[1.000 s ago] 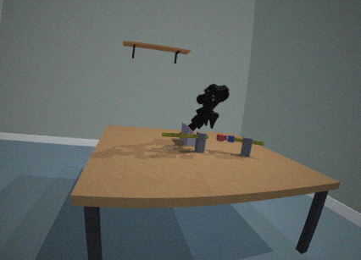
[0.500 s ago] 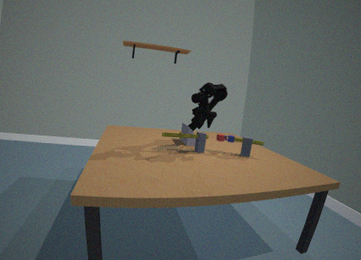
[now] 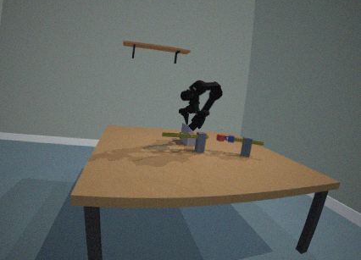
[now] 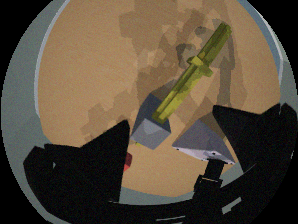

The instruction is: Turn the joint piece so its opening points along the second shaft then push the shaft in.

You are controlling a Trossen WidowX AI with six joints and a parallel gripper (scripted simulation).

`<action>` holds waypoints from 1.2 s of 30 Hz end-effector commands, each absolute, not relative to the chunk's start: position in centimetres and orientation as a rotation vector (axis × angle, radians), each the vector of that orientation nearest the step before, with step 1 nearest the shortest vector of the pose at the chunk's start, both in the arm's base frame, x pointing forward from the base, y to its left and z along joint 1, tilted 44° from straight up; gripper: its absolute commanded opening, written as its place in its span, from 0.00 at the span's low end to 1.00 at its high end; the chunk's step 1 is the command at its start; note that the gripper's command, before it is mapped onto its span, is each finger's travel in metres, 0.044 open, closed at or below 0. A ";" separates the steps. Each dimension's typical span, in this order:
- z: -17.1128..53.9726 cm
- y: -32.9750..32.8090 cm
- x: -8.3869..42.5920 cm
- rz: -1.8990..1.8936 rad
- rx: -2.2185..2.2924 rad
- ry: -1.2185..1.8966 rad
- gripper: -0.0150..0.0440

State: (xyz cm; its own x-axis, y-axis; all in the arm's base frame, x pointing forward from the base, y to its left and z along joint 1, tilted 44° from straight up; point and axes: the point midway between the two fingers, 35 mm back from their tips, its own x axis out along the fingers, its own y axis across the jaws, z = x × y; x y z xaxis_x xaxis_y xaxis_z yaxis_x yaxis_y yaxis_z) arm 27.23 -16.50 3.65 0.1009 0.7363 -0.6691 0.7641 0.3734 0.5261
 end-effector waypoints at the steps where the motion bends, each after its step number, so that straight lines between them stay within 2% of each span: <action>1: 2.6 -18.0 27.1 0.032 1.267 1.604 1.00; 22: -4.8 -24.9 25.0 0.482 0.669 1.438 1.00; 29: -5.0 -24.9 25.0 0.470 0.683 1.445 1.00; 36: -5.8 -24.3 25.2 0.305 0.868 1.524 1.00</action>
State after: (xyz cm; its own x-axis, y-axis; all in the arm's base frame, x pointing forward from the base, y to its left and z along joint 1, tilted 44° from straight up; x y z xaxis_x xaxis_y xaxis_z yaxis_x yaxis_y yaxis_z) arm 25.19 -24.62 -5.41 0.0890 0.6704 -0.7367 0.2721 0.6951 0.6654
